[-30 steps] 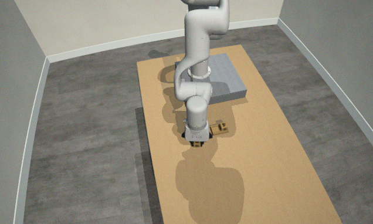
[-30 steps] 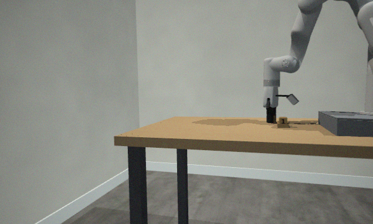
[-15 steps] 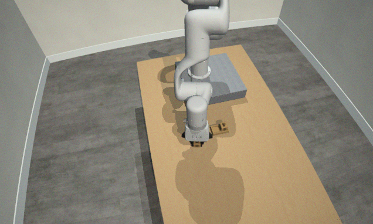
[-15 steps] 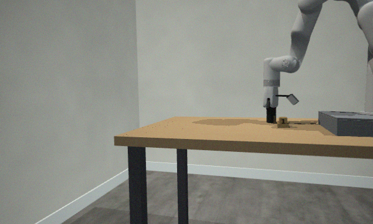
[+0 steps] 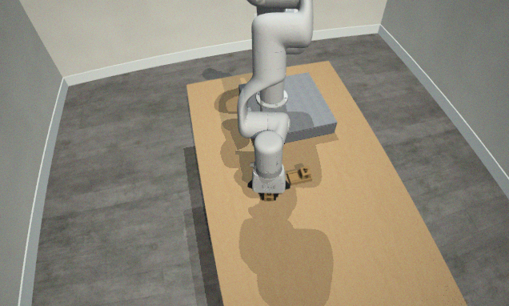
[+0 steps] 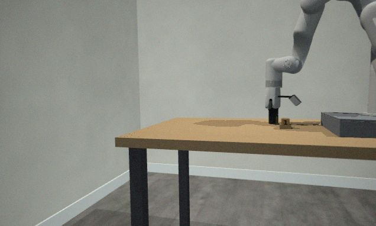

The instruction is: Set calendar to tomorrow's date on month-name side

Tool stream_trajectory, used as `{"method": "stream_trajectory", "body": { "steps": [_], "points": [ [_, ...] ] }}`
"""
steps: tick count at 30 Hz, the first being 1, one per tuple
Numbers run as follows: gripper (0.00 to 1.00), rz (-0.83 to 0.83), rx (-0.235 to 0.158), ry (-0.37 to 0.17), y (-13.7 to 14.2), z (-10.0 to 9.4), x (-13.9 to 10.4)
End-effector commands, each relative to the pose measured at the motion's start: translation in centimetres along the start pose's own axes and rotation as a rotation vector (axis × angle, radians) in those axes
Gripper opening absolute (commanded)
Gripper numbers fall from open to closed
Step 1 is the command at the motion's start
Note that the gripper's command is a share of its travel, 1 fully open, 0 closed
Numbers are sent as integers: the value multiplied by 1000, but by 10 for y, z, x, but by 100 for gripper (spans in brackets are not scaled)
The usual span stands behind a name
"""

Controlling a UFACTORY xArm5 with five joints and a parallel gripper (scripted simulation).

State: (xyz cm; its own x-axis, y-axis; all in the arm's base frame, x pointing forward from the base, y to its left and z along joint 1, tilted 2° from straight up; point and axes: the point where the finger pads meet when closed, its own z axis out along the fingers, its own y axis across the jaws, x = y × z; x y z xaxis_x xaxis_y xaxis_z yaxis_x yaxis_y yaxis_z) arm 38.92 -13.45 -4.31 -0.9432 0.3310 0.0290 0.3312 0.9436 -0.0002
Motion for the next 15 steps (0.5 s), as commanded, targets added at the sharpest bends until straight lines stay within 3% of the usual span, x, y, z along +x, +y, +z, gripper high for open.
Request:
{"method": "stream_trajectory", "body": {
  "steps": [1,8,9,15],
  "points": [
    [41,0,0,-3,0,-1,-1],
    [45,0,0,-3,0,-1,-1],
    [49,0,0,-3,0,-1,-1],
    [49,0,0,-3,0,-1,-1]
  ]
}}
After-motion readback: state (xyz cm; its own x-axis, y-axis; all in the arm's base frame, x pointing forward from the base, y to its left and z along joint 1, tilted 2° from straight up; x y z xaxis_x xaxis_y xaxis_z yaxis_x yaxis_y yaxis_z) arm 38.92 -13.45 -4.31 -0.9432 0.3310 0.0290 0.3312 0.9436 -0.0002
